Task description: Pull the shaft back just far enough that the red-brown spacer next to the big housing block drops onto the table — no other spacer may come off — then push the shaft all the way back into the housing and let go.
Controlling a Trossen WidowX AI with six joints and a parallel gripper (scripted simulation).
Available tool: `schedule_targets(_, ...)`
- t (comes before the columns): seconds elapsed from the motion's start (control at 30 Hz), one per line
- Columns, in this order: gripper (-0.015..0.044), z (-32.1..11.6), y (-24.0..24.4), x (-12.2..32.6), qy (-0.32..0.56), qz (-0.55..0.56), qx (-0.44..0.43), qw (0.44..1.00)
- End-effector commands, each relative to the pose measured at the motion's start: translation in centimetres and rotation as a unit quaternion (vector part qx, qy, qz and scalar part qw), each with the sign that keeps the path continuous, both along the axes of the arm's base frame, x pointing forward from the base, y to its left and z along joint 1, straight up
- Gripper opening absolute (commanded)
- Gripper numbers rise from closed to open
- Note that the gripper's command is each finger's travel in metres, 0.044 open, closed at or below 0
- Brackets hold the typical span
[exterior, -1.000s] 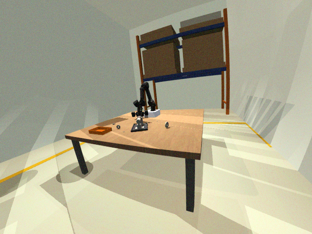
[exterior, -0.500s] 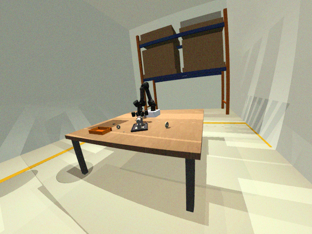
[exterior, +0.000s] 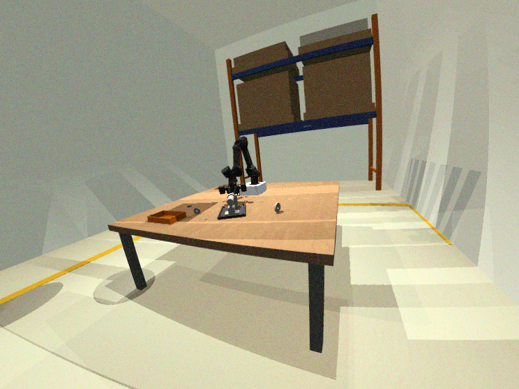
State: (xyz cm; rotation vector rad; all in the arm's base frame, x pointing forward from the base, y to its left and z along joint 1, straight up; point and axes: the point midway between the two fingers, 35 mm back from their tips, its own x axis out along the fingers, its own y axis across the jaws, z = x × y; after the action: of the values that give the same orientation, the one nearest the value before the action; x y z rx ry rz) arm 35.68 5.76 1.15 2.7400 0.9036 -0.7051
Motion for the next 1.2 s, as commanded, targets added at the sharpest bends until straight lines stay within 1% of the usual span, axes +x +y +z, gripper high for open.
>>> schedule_targets(0.0,0.0,0.0,-0.02,-0.09,-0.001,0.002,-0.001,1.0)
schedule_targets(1.17,0.0,-0.01,-0.24,-0.39,-0.001,0.002,-0.001,1.0)
